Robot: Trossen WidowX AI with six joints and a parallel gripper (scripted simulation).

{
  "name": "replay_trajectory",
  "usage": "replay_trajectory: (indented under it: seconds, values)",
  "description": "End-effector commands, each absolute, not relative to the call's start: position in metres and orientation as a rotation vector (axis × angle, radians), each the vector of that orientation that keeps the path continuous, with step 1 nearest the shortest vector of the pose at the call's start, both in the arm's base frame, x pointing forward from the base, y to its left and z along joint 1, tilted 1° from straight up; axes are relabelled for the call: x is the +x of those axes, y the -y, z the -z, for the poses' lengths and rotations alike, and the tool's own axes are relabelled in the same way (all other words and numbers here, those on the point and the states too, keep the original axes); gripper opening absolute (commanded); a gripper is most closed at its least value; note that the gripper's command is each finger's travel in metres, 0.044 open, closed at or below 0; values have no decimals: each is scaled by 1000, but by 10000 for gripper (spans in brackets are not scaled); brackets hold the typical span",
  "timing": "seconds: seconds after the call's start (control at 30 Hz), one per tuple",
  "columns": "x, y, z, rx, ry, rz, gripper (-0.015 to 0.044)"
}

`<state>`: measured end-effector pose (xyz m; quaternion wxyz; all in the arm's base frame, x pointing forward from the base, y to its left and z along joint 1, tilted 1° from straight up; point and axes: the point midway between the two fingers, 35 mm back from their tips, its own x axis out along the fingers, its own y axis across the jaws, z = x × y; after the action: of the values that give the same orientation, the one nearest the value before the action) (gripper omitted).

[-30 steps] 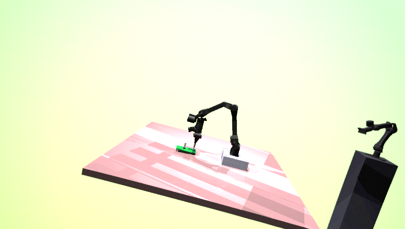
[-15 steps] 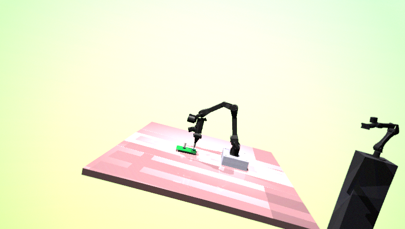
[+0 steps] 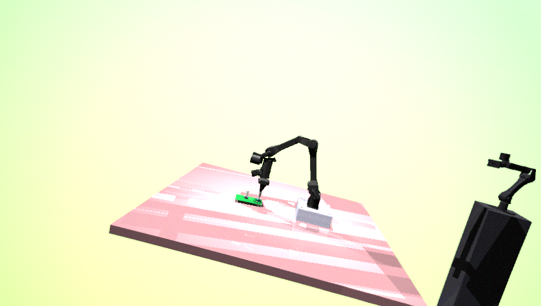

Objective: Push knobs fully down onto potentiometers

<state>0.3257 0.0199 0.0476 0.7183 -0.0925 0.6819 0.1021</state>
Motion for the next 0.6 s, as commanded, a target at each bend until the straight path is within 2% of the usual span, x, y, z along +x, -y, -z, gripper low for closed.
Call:
replay_trajectory:
  seconds: [0.0, 0.57]
  values:
    - [326, -19, -44, -209, -1510, -225, 0]
    - [327, -20, -40, -209, -1510, -225, 0]
